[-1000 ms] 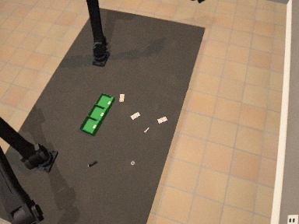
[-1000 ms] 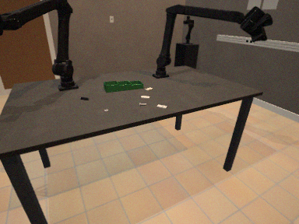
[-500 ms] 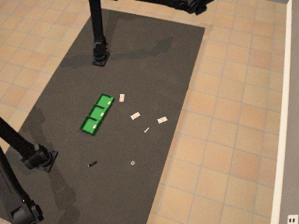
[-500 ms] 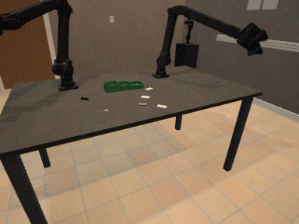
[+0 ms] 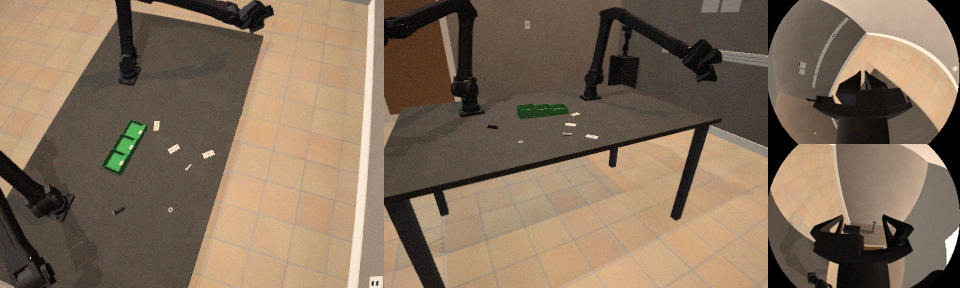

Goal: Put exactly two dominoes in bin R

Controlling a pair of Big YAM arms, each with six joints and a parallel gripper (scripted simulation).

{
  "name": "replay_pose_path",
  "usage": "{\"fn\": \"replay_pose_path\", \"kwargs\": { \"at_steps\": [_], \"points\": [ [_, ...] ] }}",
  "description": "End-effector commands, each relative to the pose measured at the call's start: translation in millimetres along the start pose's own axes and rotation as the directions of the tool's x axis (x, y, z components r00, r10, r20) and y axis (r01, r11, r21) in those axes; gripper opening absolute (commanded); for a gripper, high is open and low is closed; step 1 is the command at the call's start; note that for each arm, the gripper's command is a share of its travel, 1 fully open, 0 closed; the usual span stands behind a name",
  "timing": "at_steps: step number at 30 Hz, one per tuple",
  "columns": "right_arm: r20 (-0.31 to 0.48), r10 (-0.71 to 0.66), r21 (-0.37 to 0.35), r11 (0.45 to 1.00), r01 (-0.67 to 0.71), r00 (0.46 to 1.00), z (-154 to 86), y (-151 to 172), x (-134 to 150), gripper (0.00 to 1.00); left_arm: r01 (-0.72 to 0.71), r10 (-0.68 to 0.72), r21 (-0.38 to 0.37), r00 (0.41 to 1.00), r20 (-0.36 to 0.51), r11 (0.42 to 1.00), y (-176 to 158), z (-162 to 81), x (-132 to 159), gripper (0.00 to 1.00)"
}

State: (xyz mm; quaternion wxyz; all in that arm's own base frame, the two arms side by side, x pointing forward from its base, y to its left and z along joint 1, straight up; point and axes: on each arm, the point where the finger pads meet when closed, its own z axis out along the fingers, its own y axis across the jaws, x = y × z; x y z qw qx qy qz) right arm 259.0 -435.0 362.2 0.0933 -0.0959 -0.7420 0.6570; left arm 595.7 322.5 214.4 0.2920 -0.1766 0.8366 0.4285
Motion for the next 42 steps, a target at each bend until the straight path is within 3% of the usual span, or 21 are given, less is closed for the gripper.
{"fn": "replay_pose_path", "kwargs": {
  "at_steps": [1,2,3,5,10,12,16,19,21,22,23,27,29,31,32,33,34,37,40,42],
  "points": [
    [-0.008,0.011,0.005,1.0,-0.011,1.0,2.6,-5.6,3.1,1.0,0.047,-0.047,0.008,0.998,0.045,0.999,-10.4,-21.2,-43.8,0.09],
    [-0.008,0.011,0.005,1.0,-0.011,1.0,2.6,-5.6,3.1,1.0,0.046,-0.046,0.009,0.998,0.044,0.999,-11.2,-21.2,-43.9,0.09],
    [-0.008,0.011,0.005,1.0,-0.011,1.0,2.6,-5.6,3.1,1.0,0.069,-0.074,0.059,0.994,0.081,0.996,1.2,-43.1,-59.9,0.09],
    [-0.008,0.011,0.005,1.0,-0.011,1.0,2.6,-5.6,3.1,1.0,0.061,-0.072,0.127,0.994,0.088,0.99,-11.5,-53.9,-62.4,0.09],
    [-0.008,0.011,0.005,1.0,-0.011,1.0,2.6,-5.6,3.1,1.0,0.036,-0.044,0.128,0.998,0.055,0.991,-61.2,-63.7,-53.0,0.09],
    [-0.008,0.011,0.005,1.0,-0.011,1.0,2.6,-5.6,3.1,1.0,0.048,-0.069,0.229,0.994,0.086,0.972,-54.2,-91.6,-68.7,0.09],
    [-0.008,0.011,0.005,1.0,-0.011,1.0,2.6,-5.6,3.1,1.0,0.047,-0.069,0.239,0.994,0.084,0.97,-65.4,-103.1,-69.2,0.09],
    [-0.008,0.011,0.005,1.0,-0.011,1.0,2.6,-5.6,3.1,1.0,0.023,-0.038,0.243,0.998,0.055,0.97,-103.4,-105.6,-56.0,0.09],
    [-0.008,0.011,0.005,1.0,-0.011,1.0,2.6,-5.6,3.1,1.0,0.024,-0.038,0.243,0.998,0.055,0.97,-108.2,-110.7,-56.6,0.09],
    [-0.008,0.011,0.005,1.0,-0.011,1.0,2.6,-5.6,3.1,1.0,0.04,-0.066,0.296,0.995,0.078,0.954,-94.9,-132.5,-70.7,0.09],
    [-0.008,0.011,0.005,1.0,-0.011,1.0,2.6,-5.6,3.1,1.0,0.031,-0.061,0.343,0.995,0.075,0.939,-100.3,-138.9,-70.5,0.09],
    [-0.008,0.011,0.005,1.0,-0.011,1.0,2.6,-5.6,3.1,1.0,0.028,-0.055,0.351,0.996,0.067,0.936,-125.0,-161.6,-66.5,0.09],
    [-0.008,0.011,0.005,1.0,-0.011,1.0,2.6,-5.6,3.1,1.0,0.012,-0.031,0.351,0.998,0.048,0.936,-148.0,-162.4,-56.2,0.09],
    [-0.008,0.011,0.005,1.0,-0.011,1.0,2.6,-5.6,3.1,1.0,0.012,-0.031,0.351,0.998,0.048,0.936,-148.0,-162.4,-56.2,0.09],
    [-0.008,0.011,0.005,1.0,-0.011,1.0,2.6,-5.6,3.1,1.0,0.023,-0.053,0.403,0.997,0.062,0.915,-136.9,-182.1,-67.4,0.09],
    [-0.008,0.011,0.005,1.0,-0.011,1.0,2.6,-5.6,3.1,1.0,0.028,-0.052,0.435,0.998,0.043,0.9,-133.3,-178.9,-65.5,0.09],
    [-0.008,0.011,0.005,1.0,-0.011,1.0,2.6,-5.6,3.1,1.0,0.014,-0.042,0.454,0.998,0.053,0.891,-146.8,-195.7,-65.3,0.09],
    [-0.008,0.011,0.005,1.0,-0.011,1.0,2.6,-5.6,3.1,1.0,0.016,-0.043,0.451,0.998,0.051,0.892,-160.9,-215.5,-61.8,0.09],
    [-0.008,0.011,0.005,1.0,-0.011,1.0,2.6,-5.6,3.1,1.0,0.005,-0.024,0.45,0.999,0.037,0.893,-179.8,-219.8,-52.9,0.09],
    [-0.008,0.011,0.005,1.0,-0.011,1.0,2.6,-5.6,3.1,1.0,-0.001,-0.017,0.539,0.999,0.027,0.842,-178.6,-241.9,-56.8,0.09]
  ]
}}
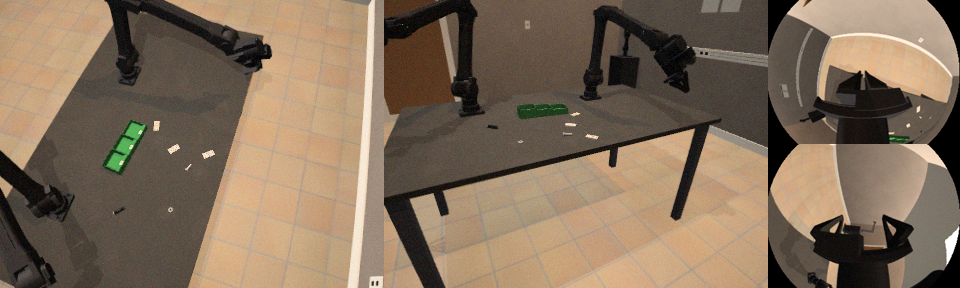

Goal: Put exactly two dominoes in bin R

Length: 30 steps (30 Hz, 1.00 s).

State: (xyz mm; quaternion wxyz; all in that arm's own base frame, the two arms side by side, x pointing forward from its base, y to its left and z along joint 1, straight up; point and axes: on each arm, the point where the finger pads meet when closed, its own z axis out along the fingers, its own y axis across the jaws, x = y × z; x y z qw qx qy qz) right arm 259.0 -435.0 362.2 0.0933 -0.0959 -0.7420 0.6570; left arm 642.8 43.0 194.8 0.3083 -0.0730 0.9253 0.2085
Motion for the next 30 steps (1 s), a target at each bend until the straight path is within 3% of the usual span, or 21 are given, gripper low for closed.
{"fn": "replay_pose_path", "kwargs": {
  "at_steps": [1,6,9,16,18,21,23,25,26,30],
  "points": [
    [-0.008,0.011,0.005,1.0,-0.011,1.0,2.6,-5.6,3.1,1.0,0.054,-0.057,0.059,0.997,0.059,0.997,-7.2,-47.1,-43.1,0.09],
    [-0.008,0.011,0.005,1.0,-0.011,1.0,2.6,-5.6,3.1,1.0,0.056,-0.059,0.056,0.997,0.058,0.997,-28.4,-58.8,-38.5,0.09],
    [-0.008,0.011,0.005,1.0,-0.011,1.0,2.6,-5.6,3.1,1.0,0.038,-0.04,0.152,0.999,0.014,0.988,-50.2,-72.0,-32.1,0.09],
    [-0.008,0.011,0.005,1.0,-0.011,1.0,2.6,-5.6,3.1,1.0,0.035,-0.036,0.148,0.999,0.0,0.988,-95.0,-91.6,-15.3,0.09],
    [-0.008,0.011,0.005,1.0,-0.011,1.0,2.6,-5.6,3.1,1.0,0.025,-0.015,0.236,0.999,-0.044,0.971,-106.1,-105.9,-11.7,0.09],
    [-0.008,0.011,0.005,1.0,-0.011,1.0,2.6,-5.6,3.1,1.0,0.028,-0.019,0.234,0.999,-0.04,0.972,-122.7,-122.9,-4.6,0.09],
    [-0.008,0.011,0.005,1.0,-0.011,1.0,2.6,-5.6,3.1,1.0,0.028,-0.019,0.234,0.999,-0.04,0.972,-122.7,-122.9,-4.6,0.09],
    [-0.008,0.011,0.005,1.0,-0.011,1.0,2.6,-5.6,3.1,1.0,0.027,0.01,0.29,0.992,-0.125,0.957,-130.1,-113.8,7.4,0.09],
    [-0.008,0.011,0.005,1.0,-0.011,1.0,2.6,-5.6,3.1,1.0,0.017,0.015,0.309,0.995,-0.1,0.951,-141.4,-137.6,6.7,0.09],
    [-0.008,0.011,0.005,1.0,-0.011,1.0,2.6,-5.6,3.1,1.0,0.019,0.012,0.307,0.995,-0.099,0.951,-163.1,-159.1,19.6,0.09]
  ]
}}
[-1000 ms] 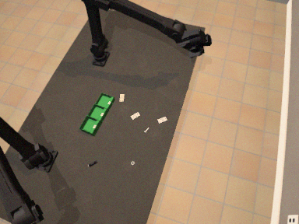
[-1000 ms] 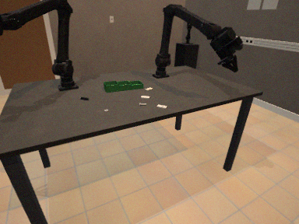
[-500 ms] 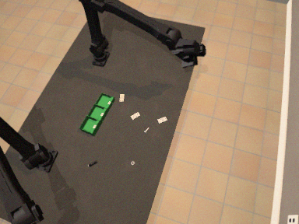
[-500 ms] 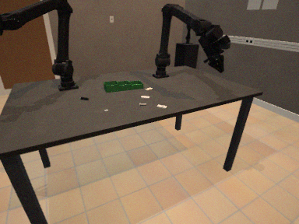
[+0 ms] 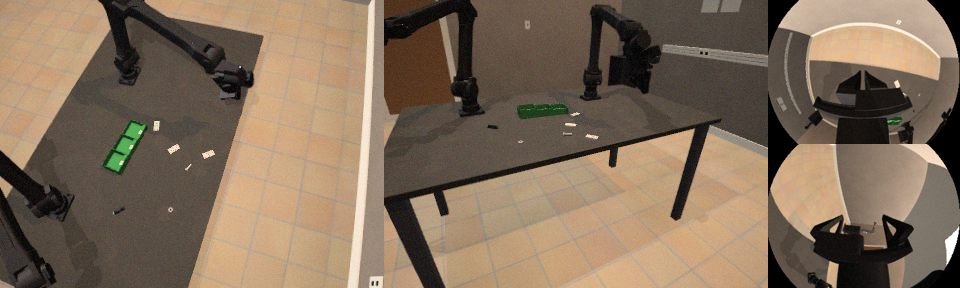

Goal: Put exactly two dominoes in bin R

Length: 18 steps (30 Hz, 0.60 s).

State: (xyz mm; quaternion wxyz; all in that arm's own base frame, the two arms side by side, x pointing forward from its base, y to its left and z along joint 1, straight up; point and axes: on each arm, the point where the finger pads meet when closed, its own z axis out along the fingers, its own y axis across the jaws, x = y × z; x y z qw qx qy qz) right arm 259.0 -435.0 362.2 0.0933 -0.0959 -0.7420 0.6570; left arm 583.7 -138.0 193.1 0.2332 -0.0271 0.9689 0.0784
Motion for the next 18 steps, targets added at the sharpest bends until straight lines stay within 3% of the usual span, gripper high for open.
{"fn": "replay_pose_path", "kwargs": {
  "at_steps": [1,4,6,8,11,12,13,16,18],
  "points": [
    [-0.008,0.011,0.005,1.0,-0.011,1.0,2.6,-5.6,3.1,1.0,0.032,-0.035,0.04,0.997,0.071,0.999,-34.6,-51.8,-18.6,0.09],
    [-0.008,0.011,0.005,1.0,-0.011,1.0,2.6,-5.6,3.1,1.0,0.024,-0.025,0.029,0.999,0.044,0.999,-44.6,-46.8,1.2,0.09],
    [-0.008,0.011,0.005,1.0,-0.011,1.0,2.6,-5.6,3.1,1.0,0.004,-0.001,0.09,0.999,-0.037,0.996,-65.2,-40.7,5.7,0.09],
    [-0.008,0.011,0.005,1.0,-0.011,1.0,2.6,-5.6,3.1,1.0,0.015,-0.015,0.107,1.0,-0.003,0.994,-72.5,-69.4,7.5,0.09],
    [-0.008,0.011,0.005,1.0,-0.011,1.0,2.6,-5.6,3.1,1.0,0.016,-0.016,0.103,1.0,0.0,0.995,-77.7,-73.1,11.5,0.09],
    [-0.008,0.011,0.005,1.0,-0.011,1.0,2.6,-5.6,3.1,1.0,0.012,-0.003,0.11,0.997,-0.08,0.994,-81.5,-52.2,21.3,0.09],
    [-0.008,0.011,0.005,1.0,-0.011,1.0,2.6,-5.6,3.1,1.0,0.002,0.013,0.133,0.994,-0.112,0.991,-89.6,-56.1,27.6,0.09],
    [-0.008,0.011,0.005,1.0,-0.011,1.0,2.6,-5.6,3.1,1.0,0.003,0.009,0.152,0.997,-0.075,0.988,-106.2,-91.0,37.4,0.09],
    [-0.008,0.011,0.005,1.0,-0.011,1.0,2.6,-5.6,3.1,1.0,-0.006,0.021,0.137,0.994,-0.106,0.991,-114.1,-86.4,62.8,0.09]
  ]
}}
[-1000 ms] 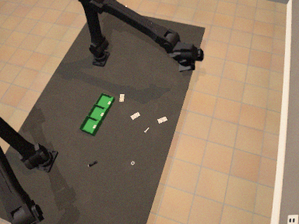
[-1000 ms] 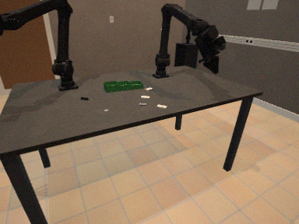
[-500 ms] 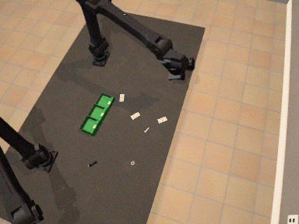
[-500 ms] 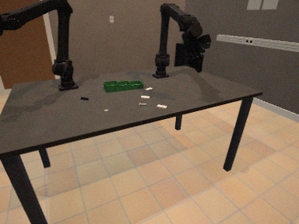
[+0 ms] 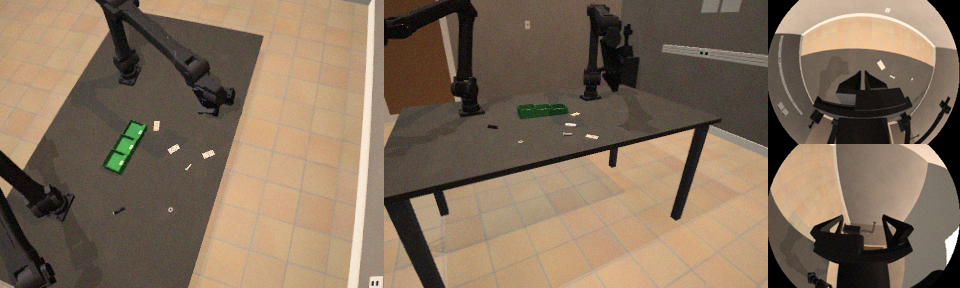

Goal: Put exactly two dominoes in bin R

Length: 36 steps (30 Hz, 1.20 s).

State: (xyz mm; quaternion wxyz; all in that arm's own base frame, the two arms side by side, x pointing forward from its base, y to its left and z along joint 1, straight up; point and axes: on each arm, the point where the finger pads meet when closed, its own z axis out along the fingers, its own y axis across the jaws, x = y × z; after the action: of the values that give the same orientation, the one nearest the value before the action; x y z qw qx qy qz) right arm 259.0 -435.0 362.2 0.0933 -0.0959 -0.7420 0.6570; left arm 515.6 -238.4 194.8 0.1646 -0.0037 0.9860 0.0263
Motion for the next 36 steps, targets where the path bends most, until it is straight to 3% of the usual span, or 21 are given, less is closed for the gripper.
{"fn": "replay_pose_path", "kwargs": {
  "at_steps": [1,3,4,5,7,9,10,11,12,15,17,20,21,22,24,26,27,29,32,33,36],
  "points": [
    [-0.008,0.011,0.005,1.0,-0.011,1.0,2.6,-5.6,3.1,1.0,0.01,-0.01,0.014,1.0,0.012,1.0,-28.3,-28.0,20.5,0.09],
    [-0.008,0.011,0.005,1.0,-0.011,1.0,2.6,-5.6,3.1,1.0,0.01,-0.011,0.014,1.0,0.012,1.0,-35.3,-30.9,26.9,0.09],
    [-0.008,0.011,0.005,1.0,-0.011,1.0,2.6,-5.6,3.1,1.0,0.012,-0.013,0.069,1.0,0.01,0.998,-50.3,-52.7,11.4,0.09],
    [-0.008,0.011,0.005,1.0,-0.011,1.0,2.6,-5.6,3.1,1.0,0.001,0.003,0.064,0.999,-0.053,0.998,-58.4,-36.2,21.1,0.09],
    [-0.008,0.011,0.005,1.0,-0.011,1.0,2.6,-5.6,3.1,1.0,0.008,-0.006,0.088,1.0,-0.021,0.996,-65.6,-63.7,29.2,0.09],
    [-0.008,0.011,0.005,1.0,-0.011,1.0,2.6,-5.6,3.1,1.0,0.008,-0.006,0.088,1.0,-0.021,0.996,-65.6,-63.7,29.2,0.09],
    [-0.008,0.011,0.005,1.0,-0.011,1.0,2.6,-5.6,3.1,1.0,0.008,-0.007,0.083,1.0,-0.018,0.996,-70.1,-66.3,34.6,0.09],
    [-0.008,0.011,0.005,1.0,-0.011,1.0,2.6,-5.6,3.1,1.0,0.004,0.003,0.074,0.995,-0.102,0.997,-74.3,-46.2,42.7,0.09],
    [-0.008,0.011,0.005,1.0,-0.011,1.0,2.6,-5.6,3.1,1.0,-0.005,0.016,0.085,0.991,-0.136,0.996,-81.2,-49.6,50.8,0.09],
    [-0.008,0.011,0.005,1.0,-0.011,1.0,2.6,-5.6,3.1,1.0,-0.003,0.014,0.109,0.995,-0.104,0.994,-93.7,-80.6,67.4,0.09],
    [-0.008,0.011,0.005,1.0,-0.011,1.0,2.6,-5.6,3.1,1.0,-0.014,0.025,0.07,0.989,-0.149,0.997,-92.5,-65.4,100.3,0.09],
    [-0.008,0.011,0.005,1.0,-0.011,1.0,2.6,-5.6,3.1,1.0,-0.014,0.025,0.071,0.988,-0.149,0.997,-100.4,-71.1,112.3,0.09],
    [-0.008,0.011,0.005,1.0,-0.011,1.0,2.6,-5.6,3.1,1.0,-0.01,0.028,0.111,0.986,-0.167,0.994,-116.5,-89.0,101.2,0.09],
    [-0.008,0.011,0.005,1.0,-0.011,1.0,2.6,-5.6,3.1,1.0,-0.019,0.04,0.097,0.975,-0.219,0.995,-122.6,-78.5,110.9,0.09],
    [-0.008,0.011,0.005,1.0,-0.011,1.0,2.6,-5.6,3.1,1.0,-0.011,0.035,0.124,0.981,-0.192,0.992,-125.8,-105.4,120.9,0.09],
    [-0.008,0.011,0.005,1.0,-0.011,1.0,2.6,-5.6,3.1,1.0,-0.011,0.035,0.124,0.981,-0.192,0.992,-125.8,-105.4,120.9,0.09],
    [-0.008,0.011,0.005,1.0,-0.011,1.0,2.6,-5.6,3.1,1.0,-0.011,0.034,0.12,0.981,-0.189,0.993,-128.7,-108.6,127.1,0.09],
    [-0.008,0.011,0.005,1.0,-0.011,1.0,2.6,-5.6,3.1,1.0,-0.028,0.055,0.092,0.952,-0.3,0.995,-139.2,-95.8,146.1,0.09],
    [-0.008,0.011,0.005,1.0,-0.011,1.0,2.6,-5.6,3.1,1.0,-0.019,0.052,0.122,0.96,-0.276,0.992,-143.6,-126.2,163.8,0.09],
    [-0.008,0.011,0.005,1.0,-0.011,1.0,2.6,-5.6,3.1,1.0,-0.033,0.055,0.077,0.948,-0.313,0.996,-134.8,-109.8,187.9,0.09],
    [-0.008,0.011,0.005,1.0,-0.011,1.0,2.6,-5.6,3.1,1.0,-0.033,0.055,0.077,0.948,-0.313,0.996,-140.8,-118.1,203.9,0.09]
  ]
}}
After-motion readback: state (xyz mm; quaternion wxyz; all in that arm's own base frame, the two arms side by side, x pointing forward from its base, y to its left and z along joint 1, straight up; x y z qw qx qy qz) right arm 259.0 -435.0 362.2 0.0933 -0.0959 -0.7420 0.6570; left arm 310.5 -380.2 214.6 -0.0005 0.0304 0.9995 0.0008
